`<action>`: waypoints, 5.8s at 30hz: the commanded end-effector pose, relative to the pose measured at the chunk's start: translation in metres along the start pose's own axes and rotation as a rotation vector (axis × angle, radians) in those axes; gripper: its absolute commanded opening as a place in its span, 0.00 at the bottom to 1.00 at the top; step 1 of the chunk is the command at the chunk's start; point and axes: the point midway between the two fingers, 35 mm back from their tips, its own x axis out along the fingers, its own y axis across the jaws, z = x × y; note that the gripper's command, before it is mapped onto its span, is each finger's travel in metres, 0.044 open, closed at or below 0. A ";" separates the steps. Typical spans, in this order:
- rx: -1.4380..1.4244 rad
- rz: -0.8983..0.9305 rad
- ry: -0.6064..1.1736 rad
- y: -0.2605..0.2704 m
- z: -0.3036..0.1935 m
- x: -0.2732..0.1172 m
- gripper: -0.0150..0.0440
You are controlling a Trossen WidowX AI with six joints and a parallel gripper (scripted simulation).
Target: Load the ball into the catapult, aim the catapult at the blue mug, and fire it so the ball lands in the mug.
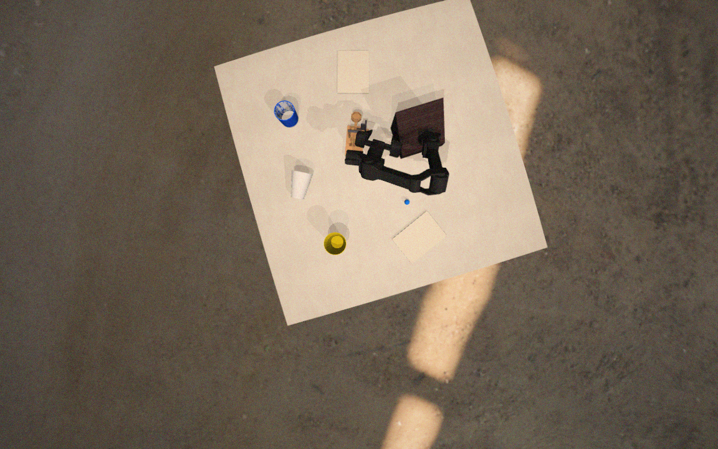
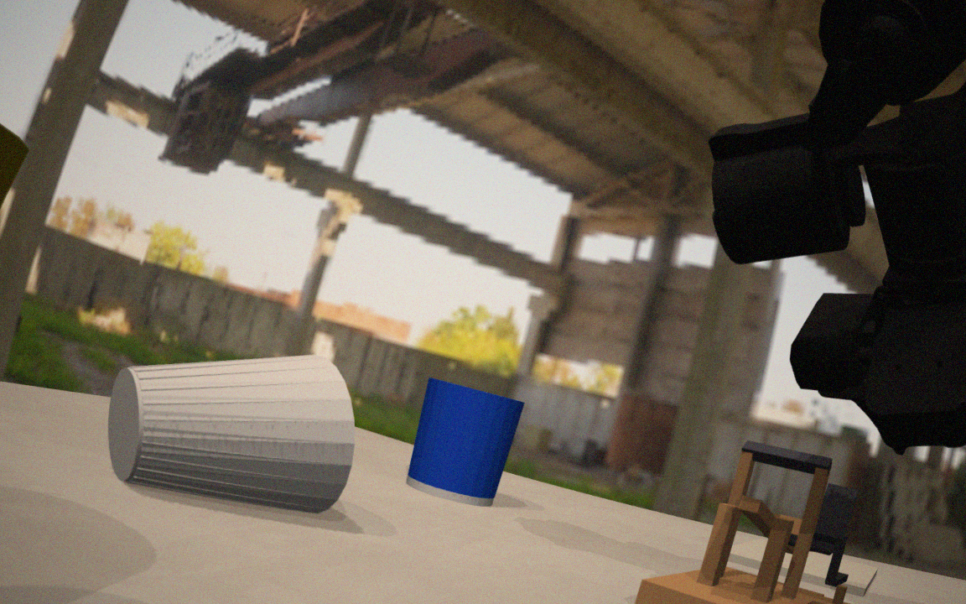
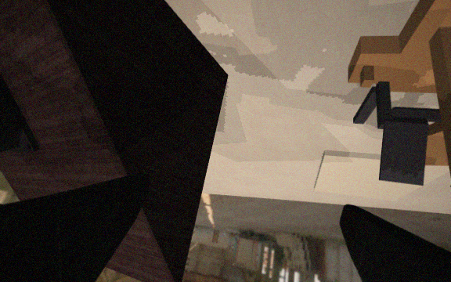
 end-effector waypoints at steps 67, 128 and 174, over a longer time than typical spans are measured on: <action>-0.182 -0.146 -0.903 -0.111 0.071 0.012 1.00; 0.589 0.230 -0.895 -0.140 0.002 0.034 0.25; 0.581 0.240 -0.888 -0.143 0.037 0.062 0.57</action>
